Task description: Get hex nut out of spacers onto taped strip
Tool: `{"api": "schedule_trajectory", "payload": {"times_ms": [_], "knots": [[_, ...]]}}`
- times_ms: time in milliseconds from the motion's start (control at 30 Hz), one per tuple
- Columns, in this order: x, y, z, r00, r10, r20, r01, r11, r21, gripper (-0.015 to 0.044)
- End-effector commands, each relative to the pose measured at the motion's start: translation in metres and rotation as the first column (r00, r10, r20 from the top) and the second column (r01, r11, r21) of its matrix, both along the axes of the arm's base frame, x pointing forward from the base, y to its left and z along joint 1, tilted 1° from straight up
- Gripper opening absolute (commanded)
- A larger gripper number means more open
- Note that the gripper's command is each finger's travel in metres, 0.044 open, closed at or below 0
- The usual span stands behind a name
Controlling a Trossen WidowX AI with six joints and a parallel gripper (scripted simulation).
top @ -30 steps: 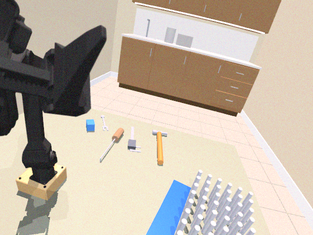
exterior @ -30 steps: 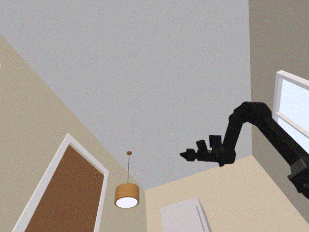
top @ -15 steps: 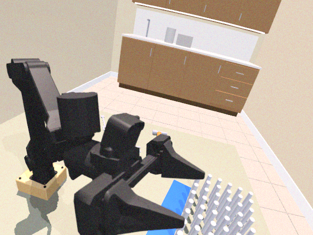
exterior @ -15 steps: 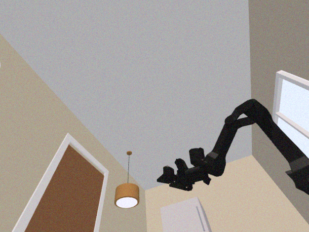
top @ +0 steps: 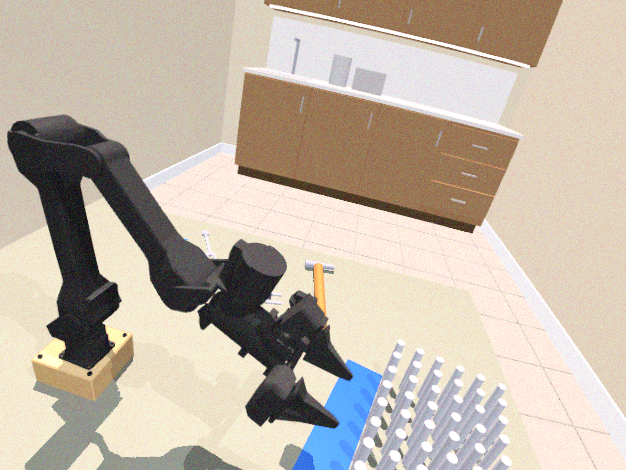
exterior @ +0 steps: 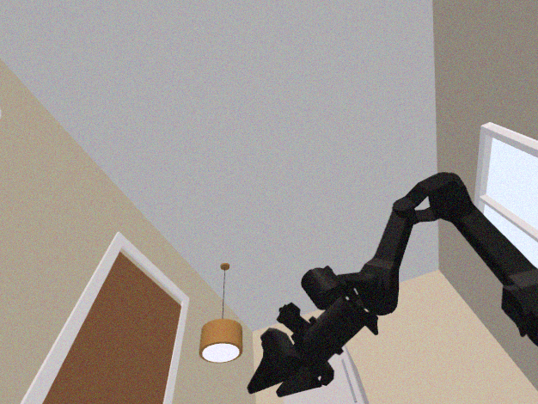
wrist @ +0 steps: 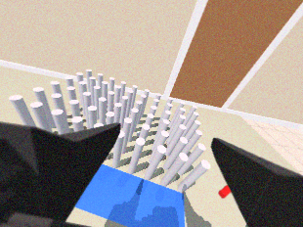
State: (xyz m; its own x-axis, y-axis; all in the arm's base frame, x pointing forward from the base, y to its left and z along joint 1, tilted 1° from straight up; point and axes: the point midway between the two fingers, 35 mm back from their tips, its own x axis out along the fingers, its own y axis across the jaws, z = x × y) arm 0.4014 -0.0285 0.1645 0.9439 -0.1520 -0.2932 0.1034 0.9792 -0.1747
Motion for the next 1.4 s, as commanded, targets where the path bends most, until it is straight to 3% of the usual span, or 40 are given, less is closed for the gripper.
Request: {"api": "schedule_trajectory", "payload": {"times_ms": [0,1167,1233,1367], "knots": [[-0.019,0.026,-0.037,0.992,0.024,-0.121,-0.031,0.998,-0.054,0.0440],[-0.019,0.026,-0.037,0.992,0.024,-0.121,-0.031,0.998,-0.054,0.0440],[-0.016,0.037,-0.039,0.990,0.037,-0.134,-0.037,0.999,0.002,0.0440],[-0.003,0.104,-0.051,0.968,0.095,-0.233,-0.020,0.952,0.304,0.0440]]}}
